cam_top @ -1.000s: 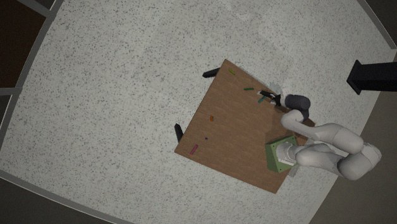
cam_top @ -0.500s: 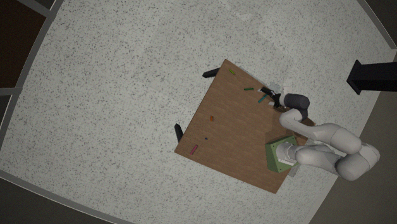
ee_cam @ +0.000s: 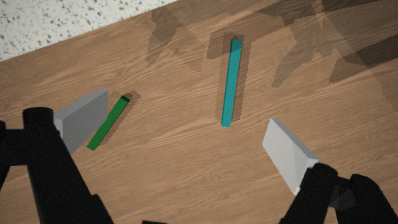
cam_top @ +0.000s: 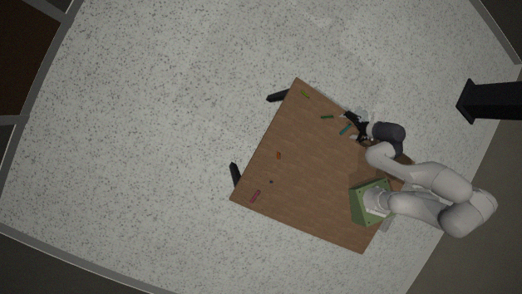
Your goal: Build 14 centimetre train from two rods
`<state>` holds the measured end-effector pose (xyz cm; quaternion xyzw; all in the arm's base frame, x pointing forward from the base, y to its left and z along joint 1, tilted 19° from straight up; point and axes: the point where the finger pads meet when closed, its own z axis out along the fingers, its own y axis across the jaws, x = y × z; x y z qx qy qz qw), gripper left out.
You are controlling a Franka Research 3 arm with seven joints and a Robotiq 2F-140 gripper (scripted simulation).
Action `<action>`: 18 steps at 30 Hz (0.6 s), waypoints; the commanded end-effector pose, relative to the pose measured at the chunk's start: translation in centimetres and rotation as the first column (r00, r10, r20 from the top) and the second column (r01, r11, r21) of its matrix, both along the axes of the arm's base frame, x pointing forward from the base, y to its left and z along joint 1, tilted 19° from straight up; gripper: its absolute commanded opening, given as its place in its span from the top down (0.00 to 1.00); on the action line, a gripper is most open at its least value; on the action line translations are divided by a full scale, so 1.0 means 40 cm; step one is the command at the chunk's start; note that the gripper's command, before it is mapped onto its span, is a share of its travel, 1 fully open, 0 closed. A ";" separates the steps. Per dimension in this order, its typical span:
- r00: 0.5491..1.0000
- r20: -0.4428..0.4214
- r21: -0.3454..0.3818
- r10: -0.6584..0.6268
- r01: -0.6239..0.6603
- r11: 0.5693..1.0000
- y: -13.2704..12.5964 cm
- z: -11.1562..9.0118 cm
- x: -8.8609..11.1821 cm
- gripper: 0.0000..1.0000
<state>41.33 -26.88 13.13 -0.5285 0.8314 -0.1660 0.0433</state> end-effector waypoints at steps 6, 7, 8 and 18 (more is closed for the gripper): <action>0.970 0.033 0.053 -0.241 0.239 0.969 0.001 0.003 0.014 0.00; 0.966 0.036 0.058 -0.257 0.255 0.965 0.001 0.003 0.015 0.00; 0.961 0.039 0.062 -0.272 0.270 0.961 0.001 0.004 0.017 0.00; 0.906 0.063 0.109 -0.419 0.411 0.905 0.001 0.008 0.033 0.00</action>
